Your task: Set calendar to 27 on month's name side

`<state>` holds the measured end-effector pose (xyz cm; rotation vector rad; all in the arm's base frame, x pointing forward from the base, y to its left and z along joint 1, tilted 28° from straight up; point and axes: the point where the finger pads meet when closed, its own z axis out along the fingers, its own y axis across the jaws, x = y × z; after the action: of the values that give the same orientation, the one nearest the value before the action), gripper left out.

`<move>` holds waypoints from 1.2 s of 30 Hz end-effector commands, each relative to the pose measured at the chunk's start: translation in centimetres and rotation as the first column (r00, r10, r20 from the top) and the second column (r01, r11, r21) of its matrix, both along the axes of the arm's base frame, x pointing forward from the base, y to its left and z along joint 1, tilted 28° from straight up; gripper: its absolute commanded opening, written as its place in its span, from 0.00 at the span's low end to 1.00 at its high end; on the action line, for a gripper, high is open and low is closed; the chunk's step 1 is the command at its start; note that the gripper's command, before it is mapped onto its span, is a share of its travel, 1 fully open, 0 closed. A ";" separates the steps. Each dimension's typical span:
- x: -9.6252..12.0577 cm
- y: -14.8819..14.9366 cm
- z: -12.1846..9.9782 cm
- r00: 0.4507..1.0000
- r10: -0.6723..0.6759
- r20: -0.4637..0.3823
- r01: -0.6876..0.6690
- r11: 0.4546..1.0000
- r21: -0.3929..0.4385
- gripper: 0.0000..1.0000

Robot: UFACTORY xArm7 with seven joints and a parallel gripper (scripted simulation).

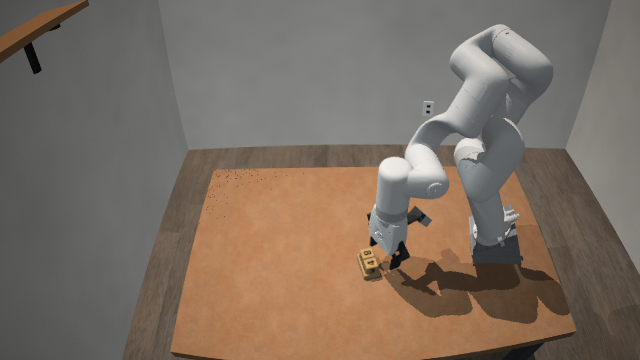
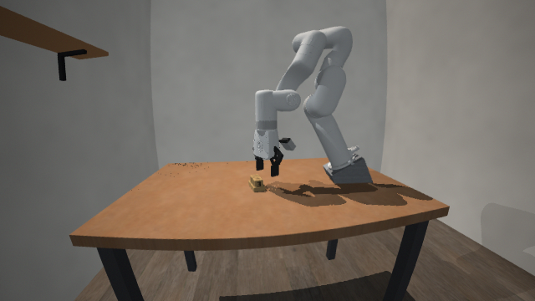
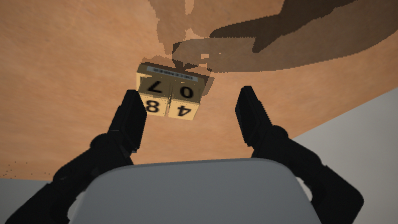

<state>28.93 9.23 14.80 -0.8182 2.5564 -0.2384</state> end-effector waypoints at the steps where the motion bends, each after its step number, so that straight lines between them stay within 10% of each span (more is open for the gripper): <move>1: 0.7 0.4 0.3 1.000 0.001 0.002 -0.001 1.000 0.000 1.00; 36: 3.8 2.4 1.9 1.000 0.001 0.002 -0.001 1.000 0.000 1.00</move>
<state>32.67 11.56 16.60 -0.8185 2.5576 -0.2393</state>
